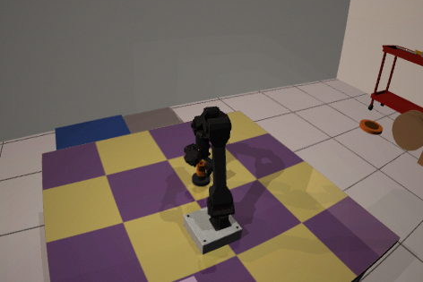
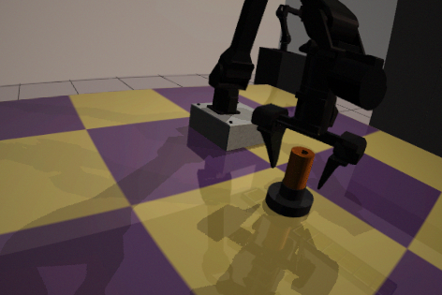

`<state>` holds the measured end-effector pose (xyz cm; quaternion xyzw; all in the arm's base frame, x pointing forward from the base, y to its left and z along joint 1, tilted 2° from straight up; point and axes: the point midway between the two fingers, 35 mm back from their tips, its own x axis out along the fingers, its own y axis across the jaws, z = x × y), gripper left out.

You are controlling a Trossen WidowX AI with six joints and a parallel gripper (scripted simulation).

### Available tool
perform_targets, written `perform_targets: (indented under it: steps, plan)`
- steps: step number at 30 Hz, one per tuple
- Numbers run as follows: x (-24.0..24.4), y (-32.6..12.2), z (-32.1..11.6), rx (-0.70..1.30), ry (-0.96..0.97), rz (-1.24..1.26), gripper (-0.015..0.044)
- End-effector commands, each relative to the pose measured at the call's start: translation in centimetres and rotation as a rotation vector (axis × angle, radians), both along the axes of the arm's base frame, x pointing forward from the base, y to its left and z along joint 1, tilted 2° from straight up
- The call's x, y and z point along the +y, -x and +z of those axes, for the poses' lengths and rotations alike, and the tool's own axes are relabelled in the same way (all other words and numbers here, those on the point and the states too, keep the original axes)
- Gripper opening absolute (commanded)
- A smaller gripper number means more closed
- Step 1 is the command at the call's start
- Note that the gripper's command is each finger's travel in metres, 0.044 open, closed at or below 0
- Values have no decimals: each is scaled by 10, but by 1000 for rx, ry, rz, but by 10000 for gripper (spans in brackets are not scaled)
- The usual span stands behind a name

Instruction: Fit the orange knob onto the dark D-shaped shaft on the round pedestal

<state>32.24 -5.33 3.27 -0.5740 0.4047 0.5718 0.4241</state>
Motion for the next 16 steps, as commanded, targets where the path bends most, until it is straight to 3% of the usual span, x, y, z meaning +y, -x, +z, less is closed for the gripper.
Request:
perform_targets:
  steps: [1,6,16]
  plan:
    - [-1,-3,22,-4,1,0,440]
    - [-2,1,92,-4,1,0,440]
    - [-2,-2,95,-4,1,0,440]
